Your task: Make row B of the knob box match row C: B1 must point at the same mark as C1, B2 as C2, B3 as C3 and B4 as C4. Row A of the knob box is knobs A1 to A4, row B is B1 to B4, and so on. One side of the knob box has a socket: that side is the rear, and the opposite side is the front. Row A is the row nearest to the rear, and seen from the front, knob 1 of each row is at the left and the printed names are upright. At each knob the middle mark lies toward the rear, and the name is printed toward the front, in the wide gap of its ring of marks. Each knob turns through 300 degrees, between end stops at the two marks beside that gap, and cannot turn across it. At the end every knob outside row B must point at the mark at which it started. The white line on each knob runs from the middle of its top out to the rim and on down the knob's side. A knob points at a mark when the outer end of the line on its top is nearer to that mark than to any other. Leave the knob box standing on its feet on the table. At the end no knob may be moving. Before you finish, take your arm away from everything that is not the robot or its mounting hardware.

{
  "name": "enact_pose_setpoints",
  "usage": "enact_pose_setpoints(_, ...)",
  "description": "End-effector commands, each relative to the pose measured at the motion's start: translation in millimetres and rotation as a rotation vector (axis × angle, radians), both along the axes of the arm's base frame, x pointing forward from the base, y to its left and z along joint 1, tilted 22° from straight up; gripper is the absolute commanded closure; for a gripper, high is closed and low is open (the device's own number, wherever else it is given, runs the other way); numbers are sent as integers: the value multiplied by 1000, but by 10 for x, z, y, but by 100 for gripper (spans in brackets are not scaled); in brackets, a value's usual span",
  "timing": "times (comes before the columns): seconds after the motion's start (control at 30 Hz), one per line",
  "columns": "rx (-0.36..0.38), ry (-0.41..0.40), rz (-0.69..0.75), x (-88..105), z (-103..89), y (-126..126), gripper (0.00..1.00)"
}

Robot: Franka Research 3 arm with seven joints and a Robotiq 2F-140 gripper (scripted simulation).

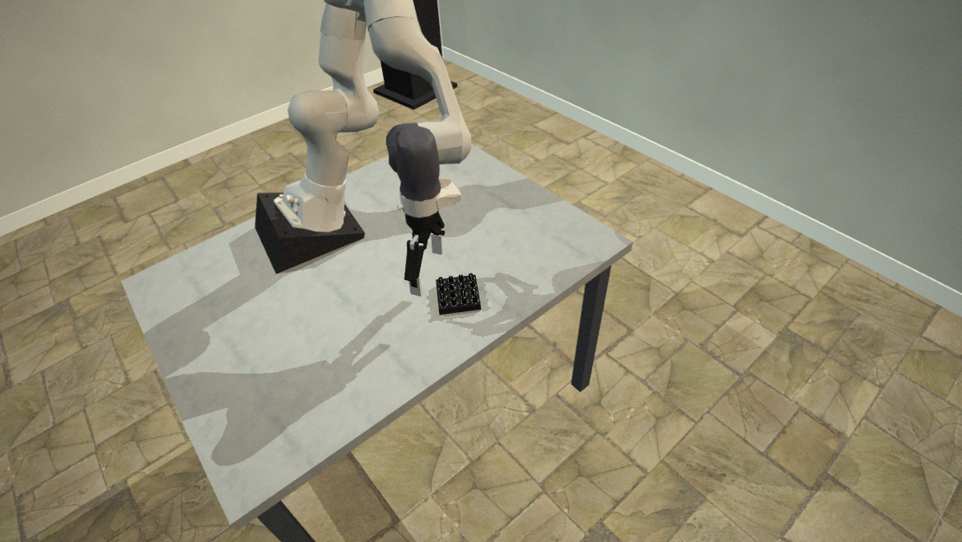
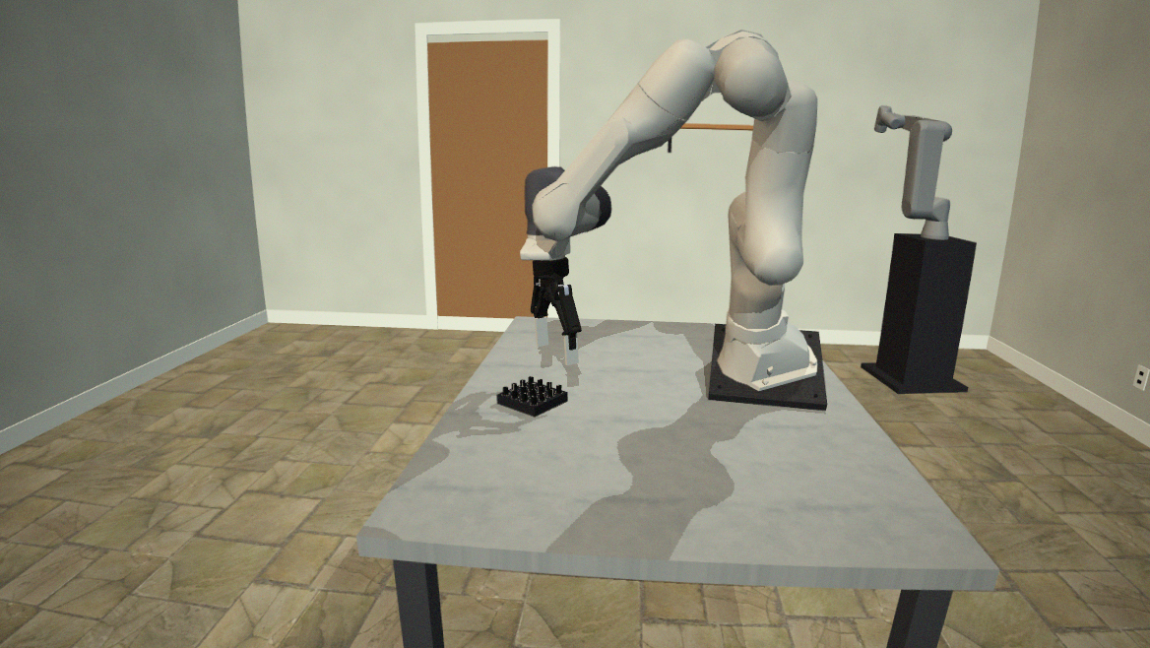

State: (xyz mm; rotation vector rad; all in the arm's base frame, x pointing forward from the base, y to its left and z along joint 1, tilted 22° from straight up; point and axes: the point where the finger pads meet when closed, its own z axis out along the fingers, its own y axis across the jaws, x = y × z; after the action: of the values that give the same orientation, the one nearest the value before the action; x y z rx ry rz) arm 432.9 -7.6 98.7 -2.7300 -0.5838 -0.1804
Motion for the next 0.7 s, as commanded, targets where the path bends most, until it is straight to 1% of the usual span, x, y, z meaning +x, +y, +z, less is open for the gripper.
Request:
enact_pose_setpoints(0.0,-10,-85,82,71,-17,-68,0)
enact_pose_setpoints(0.1,-16,-99,90,68,-35,-94,0)
enact_pose_setpoints(0.67,-16,-99,90,68,-35,-94,0)
